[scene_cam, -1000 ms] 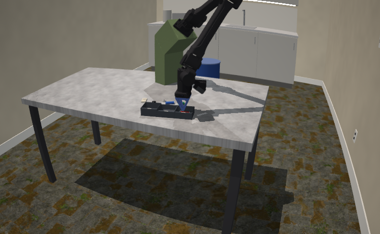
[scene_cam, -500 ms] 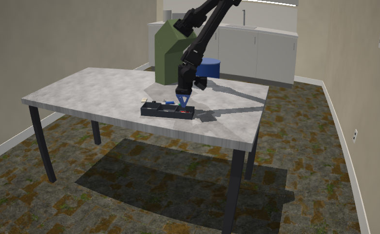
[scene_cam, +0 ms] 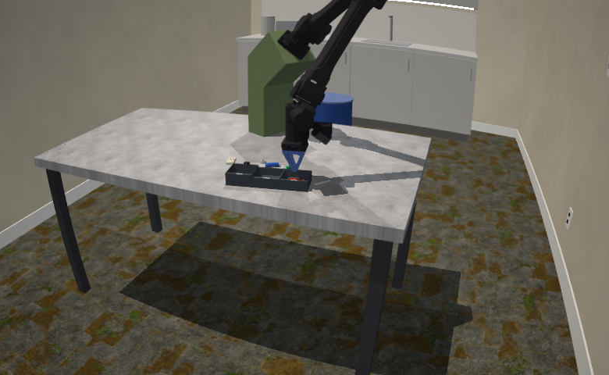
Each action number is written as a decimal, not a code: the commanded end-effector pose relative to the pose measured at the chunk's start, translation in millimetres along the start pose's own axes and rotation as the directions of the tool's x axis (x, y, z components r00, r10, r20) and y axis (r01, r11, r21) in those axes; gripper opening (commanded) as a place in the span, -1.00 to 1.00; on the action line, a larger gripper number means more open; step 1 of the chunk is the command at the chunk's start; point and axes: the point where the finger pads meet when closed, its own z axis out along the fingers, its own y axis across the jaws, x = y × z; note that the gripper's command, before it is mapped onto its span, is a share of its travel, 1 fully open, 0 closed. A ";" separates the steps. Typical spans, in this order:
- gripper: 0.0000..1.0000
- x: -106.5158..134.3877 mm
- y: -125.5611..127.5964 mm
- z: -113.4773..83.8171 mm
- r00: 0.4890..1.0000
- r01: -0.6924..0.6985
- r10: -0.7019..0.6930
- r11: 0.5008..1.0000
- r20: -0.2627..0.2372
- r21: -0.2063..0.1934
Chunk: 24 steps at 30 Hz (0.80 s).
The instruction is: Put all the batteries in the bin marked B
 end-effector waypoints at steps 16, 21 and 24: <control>-0.53 -1.3 2.1 -15.3 1.000 0.003 -0.003 1.000 0.002 -0.009; -0.53 -4.8 0.0 -13.7 1.000 0.011 -0.011 1.000 0.008 -0.001; -0.53 -4.6 0.4 -13.3 1.000 0.010 -0.010 1.000 0.008 0.000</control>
